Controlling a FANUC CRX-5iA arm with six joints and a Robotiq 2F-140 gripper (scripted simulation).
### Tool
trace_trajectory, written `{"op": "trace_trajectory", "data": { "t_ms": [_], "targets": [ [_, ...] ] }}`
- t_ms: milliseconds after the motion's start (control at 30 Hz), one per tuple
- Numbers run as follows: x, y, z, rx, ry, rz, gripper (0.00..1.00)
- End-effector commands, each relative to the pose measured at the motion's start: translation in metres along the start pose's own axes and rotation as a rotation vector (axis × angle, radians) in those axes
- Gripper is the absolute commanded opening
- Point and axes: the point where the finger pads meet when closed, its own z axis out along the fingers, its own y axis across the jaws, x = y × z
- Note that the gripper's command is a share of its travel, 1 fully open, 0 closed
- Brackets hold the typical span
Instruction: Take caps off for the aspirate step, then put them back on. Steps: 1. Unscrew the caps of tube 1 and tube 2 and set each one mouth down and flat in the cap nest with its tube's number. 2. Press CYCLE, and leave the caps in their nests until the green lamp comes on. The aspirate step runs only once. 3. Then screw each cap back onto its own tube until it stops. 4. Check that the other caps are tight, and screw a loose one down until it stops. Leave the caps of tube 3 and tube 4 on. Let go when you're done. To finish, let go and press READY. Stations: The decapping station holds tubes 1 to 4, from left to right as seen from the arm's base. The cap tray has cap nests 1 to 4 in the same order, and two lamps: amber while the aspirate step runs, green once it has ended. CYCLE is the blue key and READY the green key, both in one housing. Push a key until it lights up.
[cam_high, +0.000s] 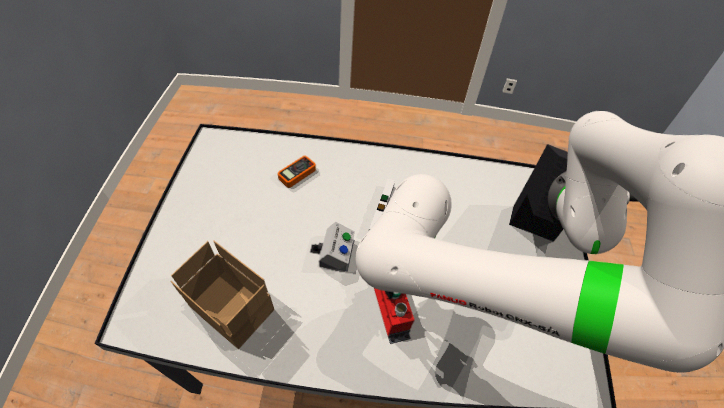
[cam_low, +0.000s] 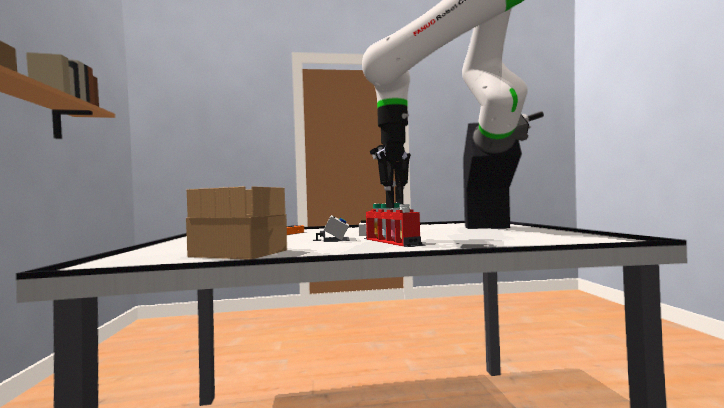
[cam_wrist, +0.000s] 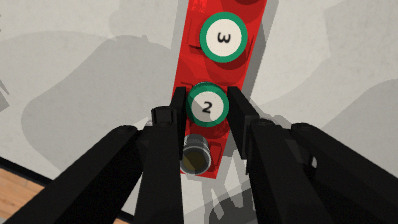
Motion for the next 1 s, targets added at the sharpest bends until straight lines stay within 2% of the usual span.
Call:
{"op": "trace_trajectory", "data": {
  "t_ms": [0, 33, 300, 333, 667, 700, 767, 867, 967],
  "targets": [
    [0.0006, 0.0001, -0.0006, 0.018, -0.015, -0.260, 0.30],
    [0.0006, 0.0001, -0.0006, 0.018, -0.015, -0.307, 0.30],
    [0.0007, 0.0001, -0.0008, 0.018, -0.015, -0.307, 0.30],
    [0.0007, 0.0001, -0.0013, 0.018, -0.015, -0.307, 0.41],
    [0.0007, 0.0002, -0.0013, 0.018, -0.015, -0.307, 0.41],
    [0.0007, 0.0001, -0.0012, 0.018, -0.016, -0.224, 0.41],
    [0.0007, 0.0001, -0.0012, 0.018, -0.016, -0.224, 0.41],
    [0.0007, 0.0001, -0.0012, 0.016, -0.018, 0.026, 0.41],
    [0.0007, 0.0002, -0.0012, 0.015, -0.019, 0.173, 0.41]
  ]
}}
